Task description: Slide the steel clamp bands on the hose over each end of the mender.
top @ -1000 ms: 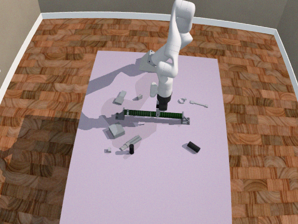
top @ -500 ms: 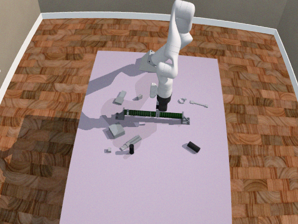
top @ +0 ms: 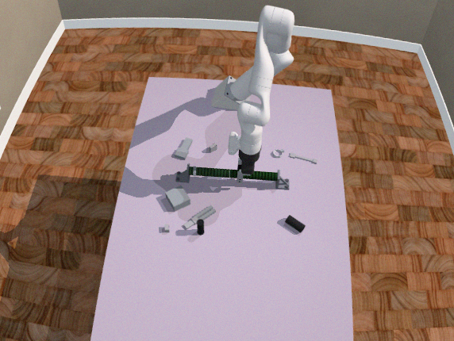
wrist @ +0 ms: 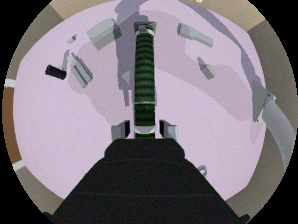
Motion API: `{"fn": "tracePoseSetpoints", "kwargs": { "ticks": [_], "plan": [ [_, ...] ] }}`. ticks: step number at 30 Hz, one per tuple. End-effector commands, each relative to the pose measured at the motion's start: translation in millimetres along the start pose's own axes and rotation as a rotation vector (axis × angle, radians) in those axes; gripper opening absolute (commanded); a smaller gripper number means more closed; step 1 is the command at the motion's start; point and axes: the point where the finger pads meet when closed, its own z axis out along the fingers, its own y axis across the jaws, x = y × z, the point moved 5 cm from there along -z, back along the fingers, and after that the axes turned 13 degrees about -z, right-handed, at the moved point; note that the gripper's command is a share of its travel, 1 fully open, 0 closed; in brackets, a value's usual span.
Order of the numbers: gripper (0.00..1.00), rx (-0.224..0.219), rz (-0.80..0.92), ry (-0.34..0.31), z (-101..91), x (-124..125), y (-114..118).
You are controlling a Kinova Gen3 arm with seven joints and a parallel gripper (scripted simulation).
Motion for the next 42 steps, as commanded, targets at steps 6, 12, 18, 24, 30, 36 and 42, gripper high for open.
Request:
{"fn": "tracePoseSetpoints", "kwargs": {
  "ticks": [6, 12, 18, 24, 30, 36, 42],
  "plan": [
    [1.0, 0.0, 0.0, -0.001, 0.4, -0.2, -0.2],
    [0.75, 0.0, 0.0, -0.001, 0.4, -0.2, -0.2],
    [0.75, 0.0, 0.0, -0.001, 0.4, -0.2, -0.2],
    [0.75, 0.0, 0.0, -0.001, 0.4, -0.2, -0.2],
    [0.75, 0.0, 0.0, -0.001, 0.4, -0.2, -0.2],
    [0.75, 0.0, 0.0, -0.001, 0.4, -0.2, -0.2],
    [0.75, 0.0, 0.0, -0.001, 0.4, -0.2, -0.2]
  ]
}}
